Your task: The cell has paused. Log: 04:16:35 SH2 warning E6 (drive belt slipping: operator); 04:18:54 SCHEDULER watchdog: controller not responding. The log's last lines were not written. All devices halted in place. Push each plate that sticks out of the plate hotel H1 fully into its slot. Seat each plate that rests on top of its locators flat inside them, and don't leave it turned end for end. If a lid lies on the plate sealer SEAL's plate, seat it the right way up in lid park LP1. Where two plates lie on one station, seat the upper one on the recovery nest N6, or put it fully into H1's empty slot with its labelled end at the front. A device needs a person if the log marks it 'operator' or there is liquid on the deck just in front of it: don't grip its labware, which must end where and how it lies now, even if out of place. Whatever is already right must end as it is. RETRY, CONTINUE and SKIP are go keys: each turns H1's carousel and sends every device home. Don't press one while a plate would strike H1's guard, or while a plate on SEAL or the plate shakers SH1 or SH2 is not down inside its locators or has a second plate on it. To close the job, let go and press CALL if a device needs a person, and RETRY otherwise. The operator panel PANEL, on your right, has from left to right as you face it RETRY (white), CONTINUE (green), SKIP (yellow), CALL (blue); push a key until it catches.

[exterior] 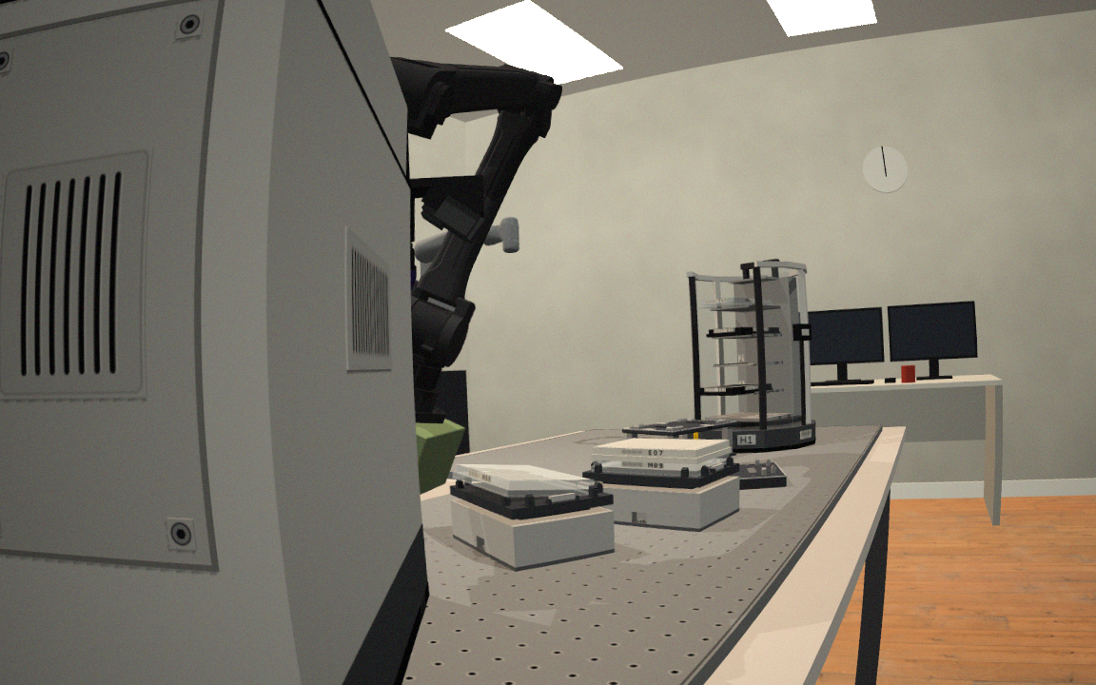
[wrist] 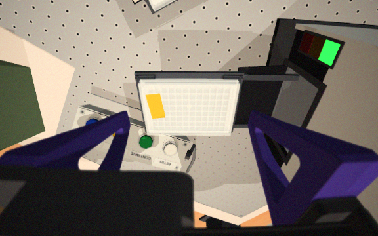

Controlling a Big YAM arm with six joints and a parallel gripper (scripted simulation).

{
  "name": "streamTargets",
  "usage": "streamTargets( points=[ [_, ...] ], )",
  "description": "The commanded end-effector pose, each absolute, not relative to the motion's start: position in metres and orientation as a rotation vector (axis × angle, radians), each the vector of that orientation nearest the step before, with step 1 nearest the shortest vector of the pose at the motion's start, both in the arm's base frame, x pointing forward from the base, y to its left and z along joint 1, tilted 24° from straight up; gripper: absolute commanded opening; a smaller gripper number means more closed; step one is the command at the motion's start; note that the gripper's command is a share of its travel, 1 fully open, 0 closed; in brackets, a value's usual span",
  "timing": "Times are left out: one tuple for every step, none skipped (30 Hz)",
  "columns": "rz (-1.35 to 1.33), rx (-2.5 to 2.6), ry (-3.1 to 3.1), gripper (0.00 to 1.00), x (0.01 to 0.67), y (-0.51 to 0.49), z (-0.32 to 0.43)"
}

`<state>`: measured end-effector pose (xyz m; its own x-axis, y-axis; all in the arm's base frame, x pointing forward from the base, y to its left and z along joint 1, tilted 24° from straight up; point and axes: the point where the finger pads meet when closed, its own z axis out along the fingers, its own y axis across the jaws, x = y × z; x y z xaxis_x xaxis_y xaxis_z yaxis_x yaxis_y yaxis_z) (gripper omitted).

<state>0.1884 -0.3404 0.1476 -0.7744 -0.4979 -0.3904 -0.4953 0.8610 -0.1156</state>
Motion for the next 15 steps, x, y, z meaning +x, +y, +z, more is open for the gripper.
streamTargets(
  points=[
    [-0.011, -0.730, 2.622, 1.00, 0.196, -0.340, 0.140],
    [-0.006, -0.729, 2.623, 1.00, 0.197, -0.340, 0.136],
    [-0.005, -0.729, 2.623, 1.00, 0.198, -0.339, 0.133],
    [-0.005, -0.729, 2.623, 1.00, 0.199, -0.339, 0.131],
    [-0.054, -0.732, 2.619, 1.00, 0.197, -0.348, 0.146],
    [-0.054, -0.732, 2.619, 1.00, 0.197, -0.348, 0.146],
    [-0.054, -0.732, 2.619, 1.00, 0.197, -0.348, 0.146],
    [-0.054, -0.732, 2.619, 1.00, 0.197, -0.348, 0.146],
    [-0.054, -0.732, 2.619, 1.00, 0.197, -0.348, 0.146],
    [-0.054, -0.732, 2.619, 1.00, 0.197, -0.348, 0.146],
    [-0.054, -0.732, 2.619, 1.00, 0.197, -0.348, 0.146],
    [-0.054, -0.732, 2.619, 1.00, 0.197, -0.348, 0.146],
    [-0.054, -0.732, 2.619, 1.00, 0.197, -0.348, 0.146],
    [-0.054, -0.732, 2.619, 1.00, 0.197, -0.348, 0.146],
    [-0.054, -0.732, 2.619, 1.00, 0.197, -0.348, 0.146]
  ],
)
